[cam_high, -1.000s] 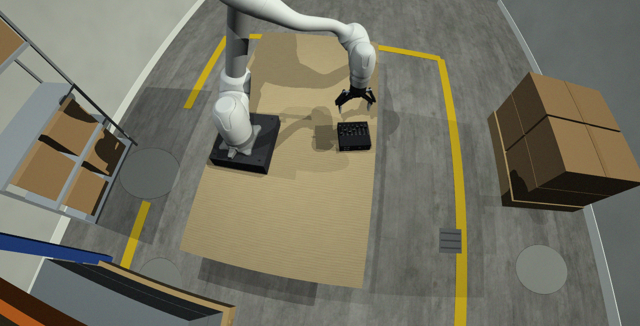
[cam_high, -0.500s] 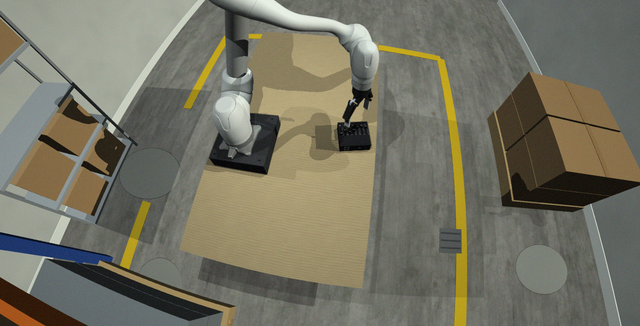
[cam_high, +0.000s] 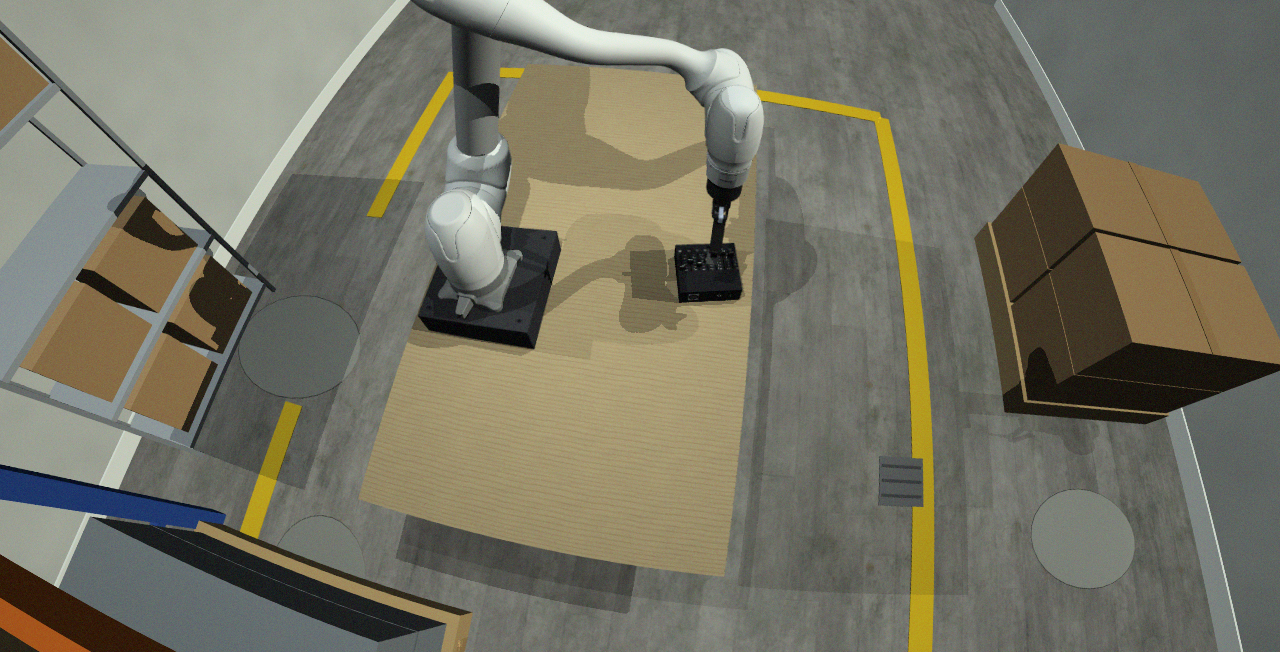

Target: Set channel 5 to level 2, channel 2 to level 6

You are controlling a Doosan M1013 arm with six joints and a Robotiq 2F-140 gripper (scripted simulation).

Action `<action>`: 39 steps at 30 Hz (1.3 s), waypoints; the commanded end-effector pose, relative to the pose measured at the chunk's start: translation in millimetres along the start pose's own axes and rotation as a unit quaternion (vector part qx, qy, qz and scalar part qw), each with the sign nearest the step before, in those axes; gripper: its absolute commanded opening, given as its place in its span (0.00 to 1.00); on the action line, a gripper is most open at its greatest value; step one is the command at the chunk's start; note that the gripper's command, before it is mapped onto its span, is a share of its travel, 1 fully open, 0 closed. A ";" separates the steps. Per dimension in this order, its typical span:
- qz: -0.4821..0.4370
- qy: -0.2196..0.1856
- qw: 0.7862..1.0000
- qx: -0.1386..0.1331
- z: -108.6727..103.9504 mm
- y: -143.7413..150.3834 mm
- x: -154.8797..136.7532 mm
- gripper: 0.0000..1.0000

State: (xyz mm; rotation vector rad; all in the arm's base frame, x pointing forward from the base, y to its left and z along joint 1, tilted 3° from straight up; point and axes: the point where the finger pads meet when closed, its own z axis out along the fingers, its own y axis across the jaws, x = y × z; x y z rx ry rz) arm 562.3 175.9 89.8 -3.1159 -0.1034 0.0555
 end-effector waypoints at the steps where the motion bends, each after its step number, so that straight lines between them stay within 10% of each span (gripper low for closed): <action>1: -0.002 -0.002 1.000 0.003 0.0 0.1 -0.1 1.00; 10: 0.083 -0.002 0.997 0.002 7.6 -8.2 4.1 1.00; 20: 0.319 -0.004 0.948 0.008 40.2 -43.8 19.5 1.00; 31: 0.607 -0.005 0.795 0.005 63.9 -69.2 27.8 1.00; 32: 0.627 -0.003 0.779 0.001 63.9 -69.2 27.8 0.10; 39: 0.628 -0.003 0.778 0.001 63.9 -69.2 27.8 0.10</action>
